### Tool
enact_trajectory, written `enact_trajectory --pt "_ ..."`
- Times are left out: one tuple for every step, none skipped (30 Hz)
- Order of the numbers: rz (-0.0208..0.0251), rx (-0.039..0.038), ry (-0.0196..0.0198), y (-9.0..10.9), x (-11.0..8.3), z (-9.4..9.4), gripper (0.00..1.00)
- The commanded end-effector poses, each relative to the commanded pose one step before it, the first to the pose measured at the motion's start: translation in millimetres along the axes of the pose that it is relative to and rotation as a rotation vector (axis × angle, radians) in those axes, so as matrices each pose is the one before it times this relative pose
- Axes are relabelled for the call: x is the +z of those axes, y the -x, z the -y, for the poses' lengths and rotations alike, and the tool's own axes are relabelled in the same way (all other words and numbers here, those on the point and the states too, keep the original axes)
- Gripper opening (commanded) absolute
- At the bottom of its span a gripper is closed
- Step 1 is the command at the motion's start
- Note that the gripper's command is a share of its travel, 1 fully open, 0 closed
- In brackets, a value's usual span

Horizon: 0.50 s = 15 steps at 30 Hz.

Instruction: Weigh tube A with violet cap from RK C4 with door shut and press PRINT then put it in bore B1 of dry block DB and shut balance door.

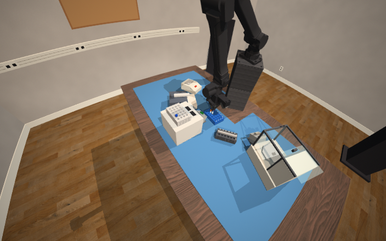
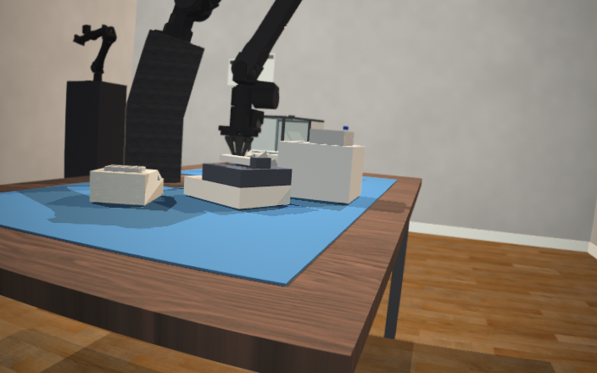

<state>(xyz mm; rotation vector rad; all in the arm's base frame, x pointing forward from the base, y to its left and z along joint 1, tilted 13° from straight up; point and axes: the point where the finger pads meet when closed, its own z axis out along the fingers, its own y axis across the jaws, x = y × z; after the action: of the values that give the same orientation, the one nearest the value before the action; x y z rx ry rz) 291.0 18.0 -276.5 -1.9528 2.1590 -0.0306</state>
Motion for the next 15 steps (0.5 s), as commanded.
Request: enact_trajectory --pt "-0.00033 -0.00505 0.01426 -1.62 -10.33 -8.55 0.09" --pt "0.00024 -0.00045 -0.00361 0.11 -0.16 1.43 0.09" --pt "-0.00005 0.00101 -0.00130 -0.30 -0.58 0.24 0.09" --pt "-0.00048 0.00268 0.00339 -0.73 -0.90 -1.40 0.09" --pt "0.00078 -0.00037 -0.00549 2.22 6.08 3.16 0.09" --pt "0.00000 0.00000 0.00001 -0.01 -0.01 -0.05 0.09" --pt "0.00000 0.00000 0.00001 -0.01 0.00 -0.05 0.09" --pt "0.00000 0.00000 0.00000 0.00 0.00 0.00 0.09" --pt "0.00000 0.00000 0.00000 0.00 0.00 0.00 0.09" --pt "0.00000 0.00000 0.00001 -0.01 0.00 -0.05 0.09" --pt "0.00000 0.00000 0.00001 -0.01 0.00 -0.04 0.09" --pt "0.00000 0.00000 0.00000 -0.01 0.00 -0.04 0.09" --pt "0.00000 0.00000 0.00001 -0.01 0.00 -0.05 0.09" --pt "0.00000 0.00000 0.00001 -0.01 0.00 -0.05 0.09" --pt "0.00000 0.00000 0.00000 -0.01 0.00 -0.04 0.09"
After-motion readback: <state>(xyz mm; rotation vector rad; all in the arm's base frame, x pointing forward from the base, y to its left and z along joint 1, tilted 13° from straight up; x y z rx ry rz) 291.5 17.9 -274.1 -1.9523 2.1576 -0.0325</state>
